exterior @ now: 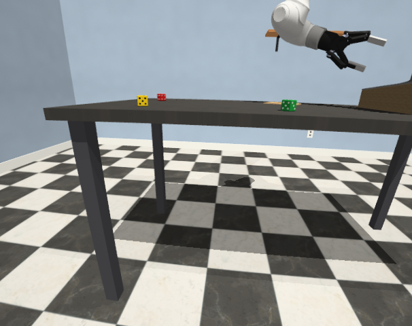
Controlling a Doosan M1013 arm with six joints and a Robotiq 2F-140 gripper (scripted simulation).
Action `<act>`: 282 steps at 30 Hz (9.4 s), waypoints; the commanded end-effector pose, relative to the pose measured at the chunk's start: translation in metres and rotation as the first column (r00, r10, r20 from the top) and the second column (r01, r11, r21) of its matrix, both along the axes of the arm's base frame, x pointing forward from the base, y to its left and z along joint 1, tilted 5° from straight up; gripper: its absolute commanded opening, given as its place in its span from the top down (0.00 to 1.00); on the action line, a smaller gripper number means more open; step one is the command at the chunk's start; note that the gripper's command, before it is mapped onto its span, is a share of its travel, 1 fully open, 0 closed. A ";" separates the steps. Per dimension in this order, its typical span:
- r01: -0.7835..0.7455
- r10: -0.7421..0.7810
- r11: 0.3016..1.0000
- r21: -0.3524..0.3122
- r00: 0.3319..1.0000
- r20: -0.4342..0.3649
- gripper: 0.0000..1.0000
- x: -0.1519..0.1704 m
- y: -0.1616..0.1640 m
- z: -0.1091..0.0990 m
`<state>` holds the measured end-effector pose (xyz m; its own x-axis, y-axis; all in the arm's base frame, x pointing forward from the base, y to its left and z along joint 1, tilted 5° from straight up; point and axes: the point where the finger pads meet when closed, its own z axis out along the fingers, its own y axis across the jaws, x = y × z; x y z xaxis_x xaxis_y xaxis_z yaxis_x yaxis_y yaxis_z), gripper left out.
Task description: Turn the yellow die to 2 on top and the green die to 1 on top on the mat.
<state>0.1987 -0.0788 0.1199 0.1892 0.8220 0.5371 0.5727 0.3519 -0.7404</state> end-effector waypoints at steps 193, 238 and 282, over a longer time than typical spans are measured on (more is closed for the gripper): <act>0.278 0.307 0.814 -0.509 0.538 0.785 0.00 0.796 0.325 -0.145; 0.278 0.307 0.814 -0.509 0.538 0.785 0.00 0.779 0.391 -0.150; 0.278 0.307 0.814 -0.509 0.538 0.785 0.00 0.741 0.388 -0.151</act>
